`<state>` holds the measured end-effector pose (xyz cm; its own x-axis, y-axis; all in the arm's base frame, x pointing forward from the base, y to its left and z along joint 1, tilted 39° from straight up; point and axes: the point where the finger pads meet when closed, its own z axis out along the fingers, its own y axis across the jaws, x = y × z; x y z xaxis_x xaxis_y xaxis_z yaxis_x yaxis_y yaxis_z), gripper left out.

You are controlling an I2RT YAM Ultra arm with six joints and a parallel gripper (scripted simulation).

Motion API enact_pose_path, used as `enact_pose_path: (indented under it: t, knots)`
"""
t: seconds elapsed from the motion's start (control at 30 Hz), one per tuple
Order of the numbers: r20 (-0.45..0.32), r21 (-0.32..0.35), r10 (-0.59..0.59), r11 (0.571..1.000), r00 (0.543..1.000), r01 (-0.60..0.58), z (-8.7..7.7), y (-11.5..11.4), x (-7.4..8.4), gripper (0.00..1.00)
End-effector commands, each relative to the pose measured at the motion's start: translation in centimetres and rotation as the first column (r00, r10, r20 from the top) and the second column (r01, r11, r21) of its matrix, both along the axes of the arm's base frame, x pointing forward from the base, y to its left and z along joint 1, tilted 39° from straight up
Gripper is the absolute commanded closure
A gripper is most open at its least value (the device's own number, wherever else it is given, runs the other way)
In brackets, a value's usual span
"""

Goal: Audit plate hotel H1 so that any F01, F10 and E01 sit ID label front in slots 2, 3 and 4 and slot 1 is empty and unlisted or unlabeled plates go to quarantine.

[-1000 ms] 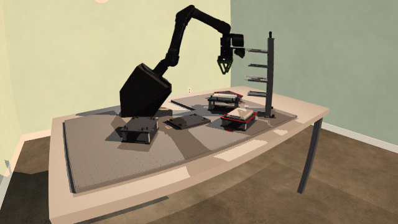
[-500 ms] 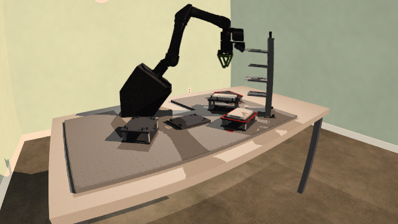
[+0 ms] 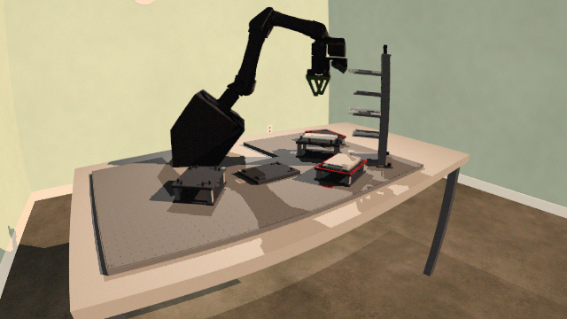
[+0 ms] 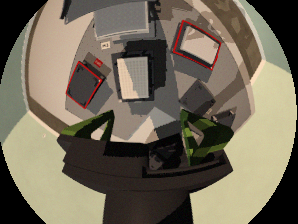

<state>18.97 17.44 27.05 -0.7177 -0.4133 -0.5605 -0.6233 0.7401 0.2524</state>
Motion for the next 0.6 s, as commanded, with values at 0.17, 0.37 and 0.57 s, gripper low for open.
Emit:
enact_pose_path:
  t: [0.17,0.37,0.57]
  knots:
    - [-0.026,-0.003,0.034,0.999,0.999,-0.034,-1.4,-1.9,1.2,0.0]
    - [0.044,0.026,0.029,0.999,0.999,-0.03,-0.8,-2.9,1.9,0.0]
    - [0.118,0.087,0.0,0.996,0.993,-0.01,-1.6,-4.5,2.8,0.0]
